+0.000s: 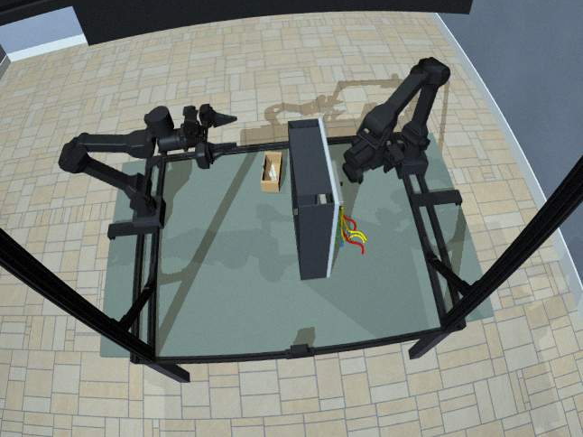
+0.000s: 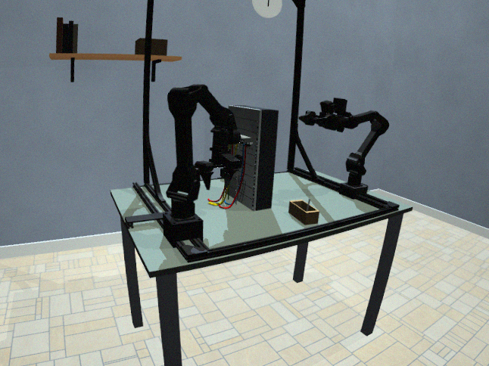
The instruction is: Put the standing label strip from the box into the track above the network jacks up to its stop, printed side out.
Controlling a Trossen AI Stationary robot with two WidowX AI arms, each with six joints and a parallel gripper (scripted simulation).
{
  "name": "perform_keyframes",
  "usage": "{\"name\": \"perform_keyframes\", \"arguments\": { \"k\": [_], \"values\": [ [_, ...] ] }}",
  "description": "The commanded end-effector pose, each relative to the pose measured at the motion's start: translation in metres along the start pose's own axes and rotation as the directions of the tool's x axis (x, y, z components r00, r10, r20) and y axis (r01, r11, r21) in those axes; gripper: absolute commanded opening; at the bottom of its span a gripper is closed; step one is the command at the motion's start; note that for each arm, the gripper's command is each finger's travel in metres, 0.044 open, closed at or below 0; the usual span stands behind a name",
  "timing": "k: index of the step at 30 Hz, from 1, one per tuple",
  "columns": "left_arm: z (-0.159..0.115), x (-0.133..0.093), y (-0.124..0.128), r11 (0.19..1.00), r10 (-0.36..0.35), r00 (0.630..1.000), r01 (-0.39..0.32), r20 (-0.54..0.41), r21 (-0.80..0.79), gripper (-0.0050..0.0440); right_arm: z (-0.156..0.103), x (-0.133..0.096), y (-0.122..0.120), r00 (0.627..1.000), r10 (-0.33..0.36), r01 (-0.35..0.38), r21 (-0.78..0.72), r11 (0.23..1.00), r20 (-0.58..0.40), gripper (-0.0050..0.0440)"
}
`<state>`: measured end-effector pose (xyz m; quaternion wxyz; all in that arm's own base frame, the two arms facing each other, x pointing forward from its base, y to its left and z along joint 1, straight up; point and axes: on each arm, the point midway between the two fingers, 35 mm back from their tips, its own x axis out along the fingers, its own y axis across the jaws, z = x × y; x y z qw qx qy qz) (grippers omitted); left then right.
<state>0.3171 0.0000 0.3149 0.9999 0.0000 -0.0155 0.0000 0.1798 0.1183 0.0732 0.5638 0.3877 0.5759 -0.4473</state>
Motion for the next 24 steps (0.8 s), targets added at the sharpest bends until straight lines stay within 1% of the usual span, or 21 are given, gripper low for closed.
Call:
{"name": "perform_keyframes", "arguments": {
  "k": [1,17,24],
  "values": [
    [0.0080,-0.0012,0.0000,1.000,0.000,1.000,0.000,0.019,0.000,0.0440,-0.0007,-0.0046,0.0026,1.000,0.020,-0.020,0.000,1.000,-0.006,0.0440],
    [0.0080,-0.0012,0.0000,1.000,0.000,1.000,0.000,0.019,0.000,0.0440,-0.0007,-0.0046,0.0026,1.000,0.020,-0.020,0.000,1.000,-0.006,0.0440],
    [0.0070,0.0039,0.0015,1.000,0.004,1.000,-0.004,0.002,0.008,0.0272,0.0006,-0.0073,0.0046,0.999,0.035,-0.035,0.000,0.999,-0.026,0.0440]
  ]
}}
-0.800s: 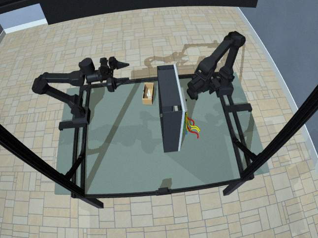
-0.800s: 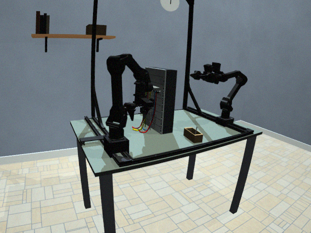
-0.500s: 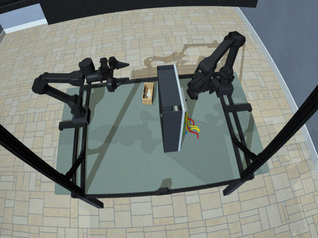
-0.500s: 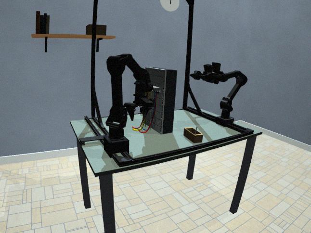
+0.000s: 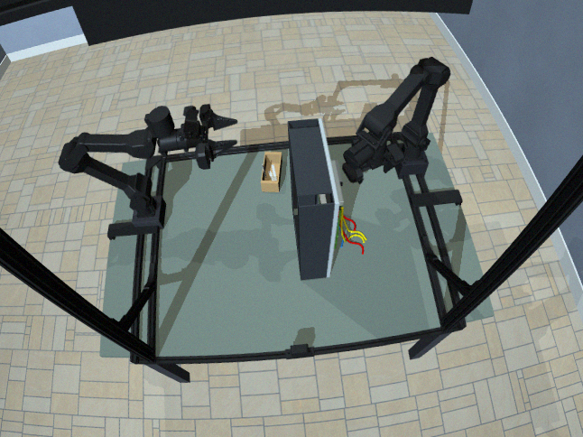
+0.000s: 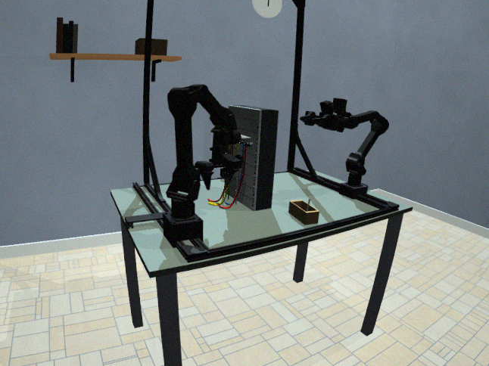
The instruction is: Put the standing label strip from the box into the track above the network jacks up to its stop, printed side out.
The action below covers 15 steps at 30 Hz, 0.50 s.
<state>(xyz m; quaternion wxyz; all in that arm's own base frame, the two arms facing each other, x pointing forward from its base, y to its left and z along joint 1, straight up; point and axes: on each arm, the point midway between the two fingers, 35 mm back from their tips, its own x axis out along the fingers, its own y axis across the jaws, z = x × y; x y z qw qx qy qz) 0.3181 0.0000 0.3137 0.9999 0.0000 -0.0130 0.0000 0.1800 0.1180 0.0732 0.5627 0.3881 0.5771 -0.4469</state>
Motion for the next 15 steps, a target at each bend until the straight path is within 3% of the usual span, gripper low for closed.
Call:
{"name": "perform_keyframes", "arguments": {
  "k": [1,7,10,15],
  "values": [
    [0.008,0.004,0.002,1.000,0.006,1.000,-0.006,0.002,0.010,0.0248,0.001,-0.008,0.005,0.999,0.040,-0.040,0.001,0.999,-0.028,0.0440],
    [0.001,0.013,0.006,1.000,0.015,0.998,-0.013,-0.057,0.028,0.0104,0.008,-0.017,0.013,0.991,0.093,-0.093,0.004,0.996,-0.095,0.0440],
    [-0.001,0.016,0.007,0.999,0.017,0.997,-0.015,-0.072,0.033,0.0100,0.010,-0.019,0.015,0.988,0.108,-0.108,0.006,0.994,-0.111,0.0440],
    [-0.014,0.030,0.014,0.998,0.034,0.985,-0.024,-0.170,0.062,0.0100,0.026,-0.036,0.026,0.955,0.219,-0.220,0.014,0.975,-0.198,0.0440]
  ]
}}
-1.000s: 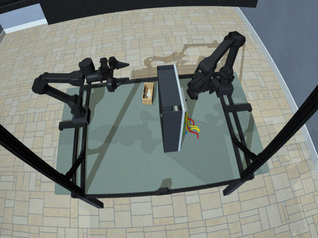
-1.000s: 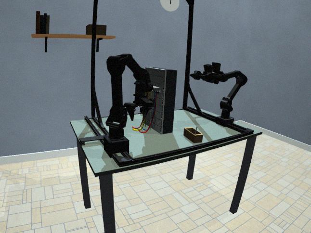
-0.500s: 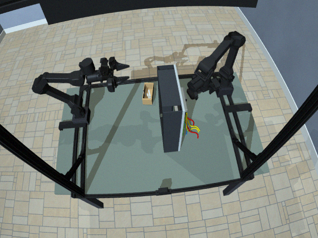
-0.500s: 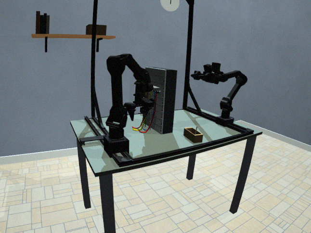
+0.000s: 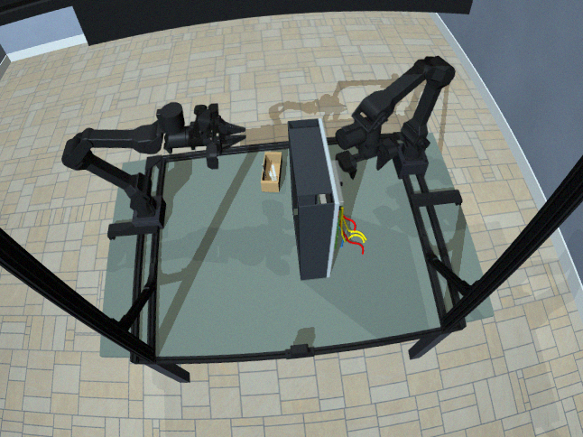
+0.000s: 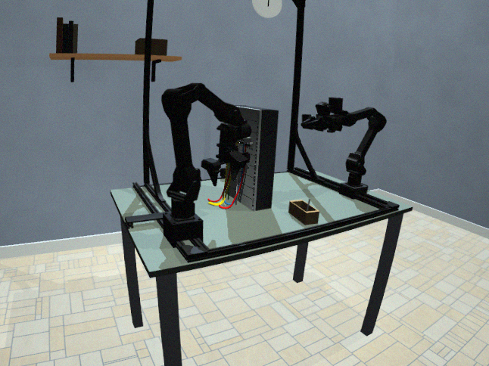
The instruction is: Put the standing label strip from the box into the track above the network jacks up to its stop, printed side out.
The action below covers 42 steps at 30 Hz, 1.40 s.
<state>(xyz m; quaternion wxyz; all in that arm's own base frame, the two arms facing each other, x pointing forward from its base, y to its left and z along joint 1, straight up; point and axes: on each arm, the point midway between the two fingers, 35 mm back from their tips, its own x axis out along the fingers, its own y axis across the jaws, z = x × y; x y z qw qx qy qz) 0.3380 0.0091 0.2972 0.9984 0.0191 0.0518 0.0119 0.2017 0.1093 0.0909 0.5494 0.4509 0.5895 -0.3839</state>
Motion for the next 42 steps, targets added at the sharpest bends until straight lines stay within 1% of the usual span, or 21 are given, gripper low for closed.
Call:
{"name": "perform_keyframes", "arguments": {
  "k": [1,4,6,8,10,12,14,16,17,20,22,25,27,29,30,32,34,38,42],
  "values": [
    [0.002,0.014,0.006,1.000,0.010,0.998,-0.008,-0.066,0.028,0.0100,0.012,-0.022,0.014,0.988,0.130,-0.131,-0.007,0.991,-0.084,0.0440],
    [-0.009,0.026,0.012,0.999,0.021,0.989,-0.014,-0.148,0.050,0.0100,0.025,-0.039,0.023,0.962,0.238,-0.242,-0.015,0.970,-0.132,0.0440],
    [-0.017,0.035,0.017,0.998,0.029,0.978,-0.016,-0.208,0.065,0.0100,0.035,-0.053,0.029,0.935,0.320,-0.328,-0.025,0.944,-0.155,0.0440],
    [-0.026,0.043,0.022,0.997,0.036,0.962,-0.015,-0.272,0.080,0.0100,0.047,-0.068,0.033,0.897,0.409,-0.421,-0.040,0.906,-0.168,0.0440],
    [-0.036,0.051,0.027,0.996,0.044,0.940,-0.013,-0.338,0.094,0.0100,0.059,-0.086,0.035,0.849,0.500,-0.516,-0.065,0.854,-0.170,0.0440],
    [-0.036,0.051,0.027,0.996,0.044,0.940,-0.013,-0.338,0.094,0.0100,0.059,-0.086,0.035,0.849,0.500,-0.516,-0.065,0.854,-0.170,0.0440],
    [-0.047,0.059,0.033,0.994,0.050,0.914,-0.007,-0.403,0.106,0.0100,0.073,-0.104,0.036,0.794,0.587,-0.604,-0.095,0.791,-0.158,0.0440],
    [-0.058,0.066,0.039,0.993,0.055,0.881,0.001,-0.470,0.117,0.0100,0.084,-0.126,0.034,0.727,0.673,-0.687,-0.150,0.711,-0.140,0.0440],
    [-0.063,0.069,0.042,0.993,0.056,0.866,0.005,-0.497,0.121,0.0100,0.088,-0.135,0.033,0.696,0.706,-0.717,-0.179,0.674,-0.131,0.0440],
    [-0.077,0.075,0.049,0.992,0.058,0.822,0.018,-0.567,0.128,0.0100,0.101,-0.157,0.027,0.616,0.782,-0.774,-0.254,0.579,-0.094,0.0440],
    [-0.085,0.079,0.053,0.991,0.059,0.791,0.027,-0.609,0.130,0.0100,0.108,-0.171,0.022,0.563,0.824,-0.796,-0.311,0.519,-0.067,0.0440],
    [-0.098,0.083,0.060,0.990,0.057,0.741,0.042,-0.669,0.131,0.0100,0.117,-0.192,0.013,0.484,0.875,-0.805,-0.404,0.435,-0.022,0.0440],
    [-0.107,0.085,0.064,0.990,0.055,0.707,0.053,-0.706,0.129,0.0100,0.121,-0.205,0.006,0.431,0.902,-0.794,-0.471,0.384,0.008,0.0440],
    [-0.107,0.085,0.064,0.990,0.055,0.707,0.053,-0.706,0.129,0.0100,0.121,-0.205,0.006,0.431,0.902,-0.794,-0.471,0.384,0.008,0.0440],
    [-0.111,0.086,0.066,0.990,0.054,0.689,0.058,-0.723,0.128,0.0100,0.126,-0.212,0.000,0.404,0.914,-0.784,-0.501,0.366,0.037,0.0440],
    [-0.123,0.089,0.072,0.990,0.047,0.636,0.074,-0.771,0.121,0.0100,0.129,-0.230,-0.010,0.332,0.940,-0.736,-0.602,0.309,0.076,0.0440],
    [-0.133,0.090,0.077,0.990,0.042,0.592,0.086,-0.805,0.115,0.0100,0.127,-0.243,-0.018,0.279,0.955,-0.680,-0.682,0.269,0.099,0.0440],
    [-0.148,0.091,0.084,0.989,0.029,0.519,0.107,-0.854,0.098,0.0100,0.126,-0.261,-0.033,0.200,0.969,-0.560,-0.794,0.236,0.146,0.0440],
    [-0.162,0.091,0.090,0.989,0.014,0.447,0.125,-0.895,0.078,0.0100,0.121,-0.277,-0.046,0.134,0.973,-0.414,-0.881,0.230,0.190,0.0440]
  ]
}}
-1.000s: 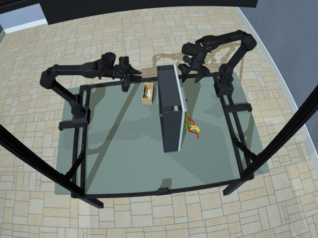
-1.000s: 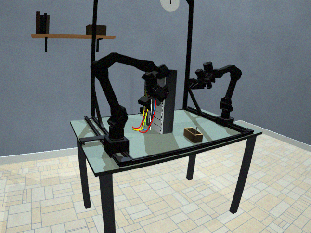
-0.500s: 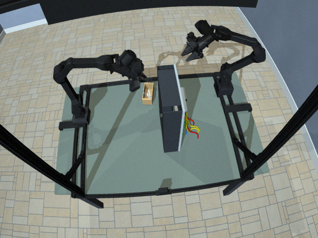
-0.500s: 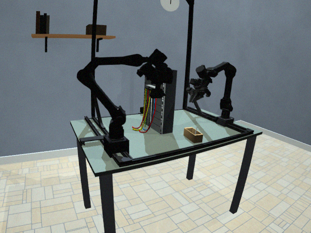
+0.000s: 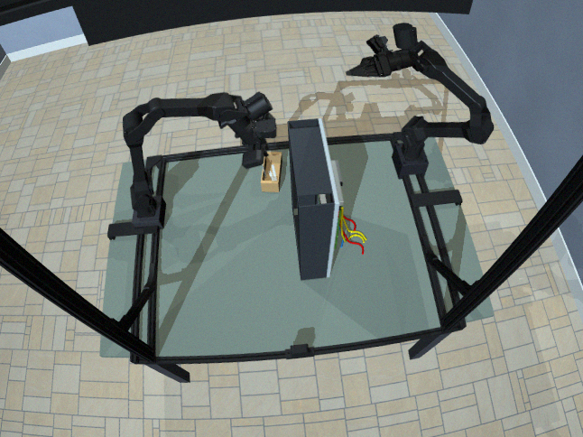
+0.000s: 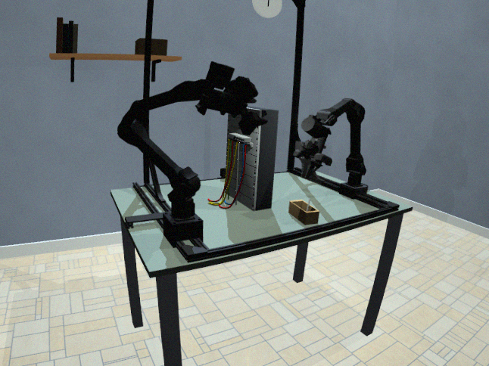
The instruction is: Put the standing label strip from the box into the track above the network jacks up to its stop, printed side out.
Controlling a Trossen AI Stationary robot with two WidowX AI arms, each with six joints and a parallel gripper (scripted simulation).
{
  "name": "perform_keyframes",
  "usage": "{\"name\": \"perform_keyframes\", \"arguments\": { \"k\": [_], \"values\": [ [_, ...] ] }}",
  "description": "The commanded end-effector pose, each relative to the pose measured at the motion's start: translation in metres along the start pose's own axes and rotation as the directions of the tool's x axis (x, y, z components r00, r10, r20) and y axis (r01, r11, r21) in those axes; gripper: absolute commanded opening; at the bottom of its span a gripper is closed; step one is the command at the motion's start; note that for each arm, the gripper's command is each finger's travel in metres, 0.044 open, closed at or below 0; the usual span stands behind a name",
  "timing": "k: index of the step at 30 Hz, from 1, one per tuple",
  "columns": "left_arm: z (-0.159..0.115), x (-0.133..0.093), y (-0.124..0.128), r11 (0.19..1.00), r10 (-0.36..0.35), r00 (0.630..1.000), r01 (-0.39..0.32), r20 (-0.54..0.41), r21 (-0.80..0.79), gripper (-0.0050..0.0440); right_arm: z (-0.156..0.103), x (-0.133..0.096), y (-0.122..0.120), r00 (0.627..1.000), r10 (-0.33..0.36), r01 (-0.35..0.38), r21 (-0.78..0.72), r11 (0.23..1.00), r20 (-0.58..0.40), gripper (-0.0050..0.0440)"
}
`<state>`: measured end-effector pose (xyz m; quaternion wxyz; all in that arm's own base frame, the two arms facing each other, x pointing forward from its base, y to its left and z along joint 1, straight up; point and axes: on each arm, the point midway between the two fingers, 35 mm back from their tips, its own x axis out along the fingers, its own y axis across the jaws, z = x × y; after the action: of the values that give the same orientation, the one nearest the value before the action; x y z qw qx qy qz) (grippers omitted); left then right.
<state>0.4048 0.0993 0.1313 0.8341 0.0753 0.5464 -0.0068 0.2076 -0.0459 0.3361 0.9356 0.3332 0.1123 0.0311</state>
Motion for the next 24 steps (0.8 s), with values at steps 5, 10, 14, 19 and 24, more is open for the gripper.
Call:
{"name": "perform_keyframes", "arguments": {
  "k": [5,10,14,19,24],
  "values": [
    [-0.003,0.012,0.012,0.999,-0.041,0.993,0.043,-0.109,0.013,0.0100,0.015,-0.030,0.012,0.992,0.037,-0.002,-0.277,0.961,0.121,0.0440],
    [-0.014,0.024,0.016,0.996,-0.079,0.978,0.083,-0.194,0.013,0.0100,0.018,-0.045,0.023,0.982,0.030,0.062,-0.468,0.882,0.186,0.0440],
    [-0.019,0.030,0.018,0.994,-0.099,0.966,0.104,-0.237,0.011,0.0100,0.017,-0.050,0.029,0.977,0.024,0.102,-0.558,0.823,0.214,0.0440],
    [-0.023,0.033,0.019,0.993,-0.112,0.958,0.118,-0.263,0.009,0.0100,0.017,-0.054,0.033,0.973,0.019,0.128,-0.611,0.781,0.229,0.0440],
    [-0.023,0.034,0.019,0.993,-0.114,0.957,0.121,-0.268,0.010,0.0100,0.016,-0.054,0.034,0.973,0.018,0.133,-0.620,0.773,0.231,0.0440]
  ]
}}
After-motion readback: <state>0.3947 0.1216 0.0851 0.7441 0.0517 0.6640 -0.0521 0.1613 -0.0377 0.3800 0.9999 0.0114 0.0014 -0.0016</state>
